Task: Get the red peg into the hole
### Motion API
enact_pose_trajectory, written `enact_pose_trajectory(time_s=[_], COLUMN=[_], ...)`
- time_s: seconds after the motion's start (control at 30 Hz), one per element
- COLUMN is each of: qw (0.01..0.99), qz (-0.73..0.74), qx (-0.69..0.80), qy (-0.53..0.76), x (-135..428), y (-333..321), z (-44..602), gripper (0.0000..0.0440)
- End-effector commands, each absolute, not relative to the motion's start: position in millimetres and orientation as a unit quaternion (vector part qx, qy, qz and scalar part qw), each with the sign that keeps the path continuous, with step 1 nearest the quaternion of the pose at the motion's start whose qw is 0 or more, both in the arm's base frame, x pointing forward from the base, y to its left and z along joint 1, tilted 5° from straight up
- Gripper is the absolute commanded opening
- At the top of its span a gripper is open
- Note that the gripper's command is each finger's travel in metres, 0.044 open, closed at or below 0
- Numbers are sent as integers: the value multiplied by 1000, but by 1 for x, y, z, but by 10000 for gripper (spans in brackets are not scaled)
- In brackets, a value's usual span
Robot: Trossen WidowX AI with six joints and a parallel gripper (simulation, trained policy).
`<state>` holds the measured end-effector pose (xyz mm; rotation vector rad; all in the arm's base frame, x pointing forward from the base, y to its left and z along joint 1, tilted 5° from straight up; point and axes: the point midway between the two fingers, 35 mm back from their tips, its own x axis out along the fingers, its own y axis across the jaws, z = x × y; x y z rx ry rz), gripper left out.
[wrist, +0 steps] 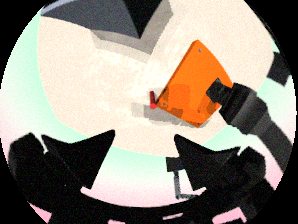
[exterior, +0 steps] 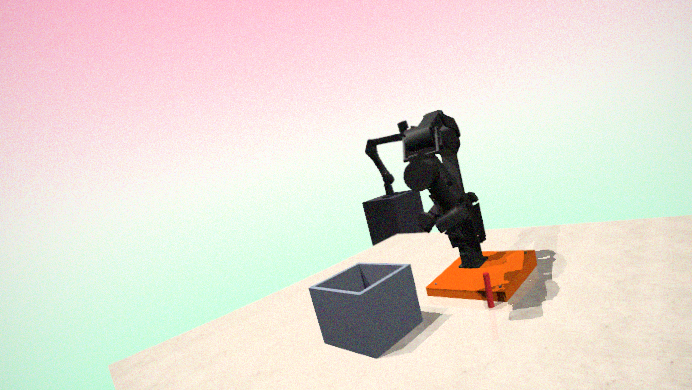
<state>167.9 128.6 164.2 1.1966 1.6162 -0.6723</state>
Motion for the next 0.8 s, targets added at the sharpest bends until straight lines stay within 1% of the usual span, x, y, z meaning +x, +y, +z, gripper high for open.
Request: enact_pose_trajectory(time_s=[0.0, 0.77], qw=[480, 470], qz=[-311, -392], qx=[470, 427], qy=[672, 666], x=[161, 148], y=[129, 122], z=[149, 76], gripper=[440, 438])
